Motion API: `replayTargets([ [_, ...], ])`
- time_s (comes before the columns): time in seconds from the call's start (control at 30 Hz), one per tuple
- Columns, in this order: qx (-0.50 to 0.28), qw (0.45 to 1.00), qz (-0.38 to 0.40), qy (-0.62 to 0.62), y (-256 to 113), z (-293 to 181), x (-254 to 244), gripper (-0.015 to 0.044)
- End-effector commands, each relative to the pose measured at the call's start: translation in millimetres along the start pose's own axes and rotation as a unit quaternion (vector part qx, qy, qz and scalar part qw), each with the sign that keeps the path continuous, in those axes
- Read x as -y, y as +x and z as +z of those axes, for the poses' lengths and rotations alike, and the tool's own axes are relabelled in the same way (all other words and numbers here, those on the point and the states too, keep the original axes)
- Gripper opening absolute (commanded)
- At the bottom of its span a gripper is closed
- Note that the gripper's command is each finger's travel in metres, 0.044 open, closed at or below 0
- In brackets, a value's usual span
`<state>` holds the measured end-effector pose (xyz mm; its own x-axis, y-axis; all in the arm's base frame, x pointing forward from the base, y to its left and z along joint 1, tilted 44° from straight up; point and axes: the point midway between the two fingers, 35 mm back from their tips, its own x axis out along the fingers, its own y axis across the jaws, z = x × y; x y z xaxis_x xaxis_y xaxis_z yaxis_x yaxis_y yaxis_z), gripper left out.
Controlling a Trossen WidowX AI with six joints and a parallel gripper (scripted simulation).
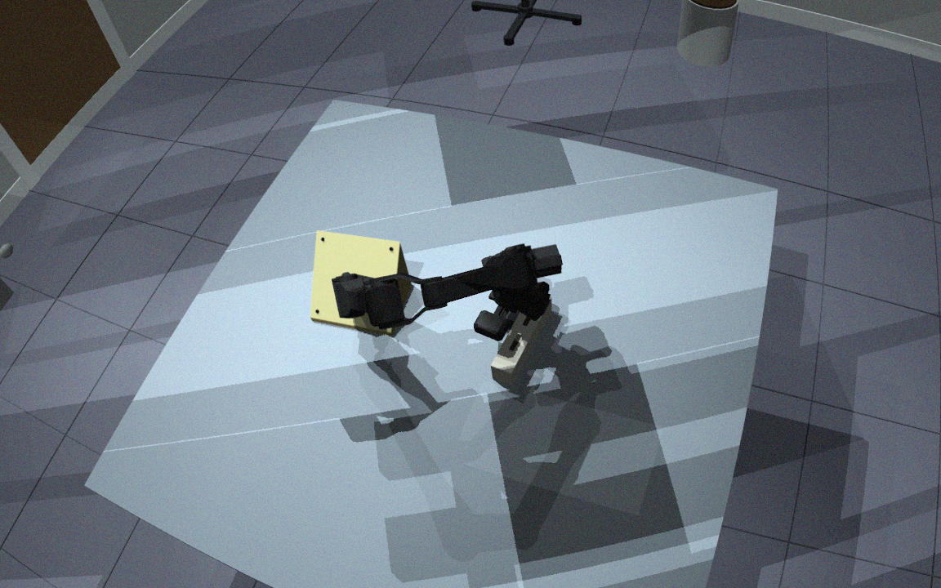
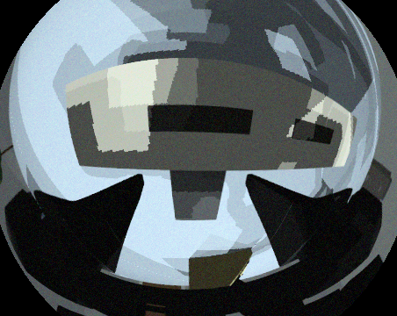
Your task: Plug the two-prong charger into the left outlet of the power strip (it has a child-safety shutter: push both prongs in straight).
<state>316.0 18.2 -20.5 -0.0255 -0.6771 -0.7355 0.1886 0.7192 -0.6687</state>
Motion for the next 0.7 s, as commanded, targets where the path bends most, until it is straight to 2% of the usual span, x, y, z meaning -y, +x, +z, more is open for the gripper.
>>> replayTargets([
  [0.0, 0.001, 1.000, -0.001, 0.002, 1, -2, 0, 0.0440],
  [0.67, 0.003, 1.000, -0.001, 0.003, 1, -14, -1, 0.0440],
])
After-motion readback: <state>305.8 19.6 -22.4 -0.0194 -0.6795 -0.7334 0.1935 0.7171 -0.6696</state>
